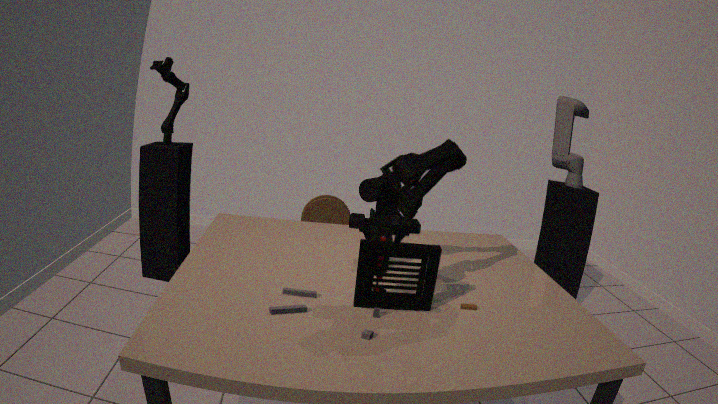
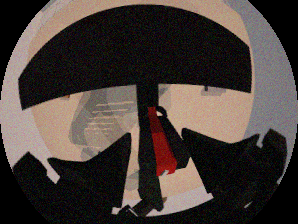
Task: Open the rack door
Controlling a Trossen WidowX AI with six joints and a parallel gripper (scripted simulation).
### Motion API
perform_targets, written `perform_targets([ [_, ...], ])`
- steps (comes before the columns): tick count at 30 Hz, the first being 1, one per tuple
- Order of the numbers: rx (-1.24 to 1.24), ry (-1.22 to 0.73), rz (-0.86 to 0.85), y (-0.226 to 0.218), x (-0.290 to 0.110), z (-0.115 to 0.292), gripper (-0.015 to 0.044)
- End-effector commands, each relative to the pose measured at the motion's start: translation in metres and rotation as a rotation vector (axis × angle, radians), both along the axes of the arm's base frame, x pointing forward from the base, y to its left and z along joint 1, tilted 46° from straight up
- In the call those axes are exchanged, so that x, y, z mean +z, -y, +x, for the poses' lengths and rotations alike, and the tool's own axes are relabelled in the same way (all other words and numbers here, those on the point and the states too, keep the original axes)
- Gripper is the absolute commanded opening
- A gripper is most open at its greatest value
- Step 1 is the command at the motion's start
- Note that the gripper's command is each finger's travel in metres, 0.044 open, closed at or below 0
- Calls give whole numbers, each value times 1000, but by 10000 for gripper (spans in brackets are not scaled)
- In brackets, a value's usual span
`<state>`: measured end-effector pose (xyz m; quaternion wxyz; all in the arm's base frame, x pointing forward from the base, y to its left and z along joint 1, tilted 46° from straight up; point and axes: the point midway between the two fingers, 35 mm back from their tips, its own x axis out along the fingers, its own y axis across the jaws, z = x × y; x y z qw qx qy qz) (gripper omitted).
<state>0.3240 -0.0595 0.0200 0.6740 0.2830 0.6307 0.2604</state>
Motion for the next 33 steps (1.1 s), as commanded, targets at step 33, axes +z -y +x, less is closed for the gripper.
perform_targets([
  [33, -336, -333, 38, -1, -1, 0, 26],
])
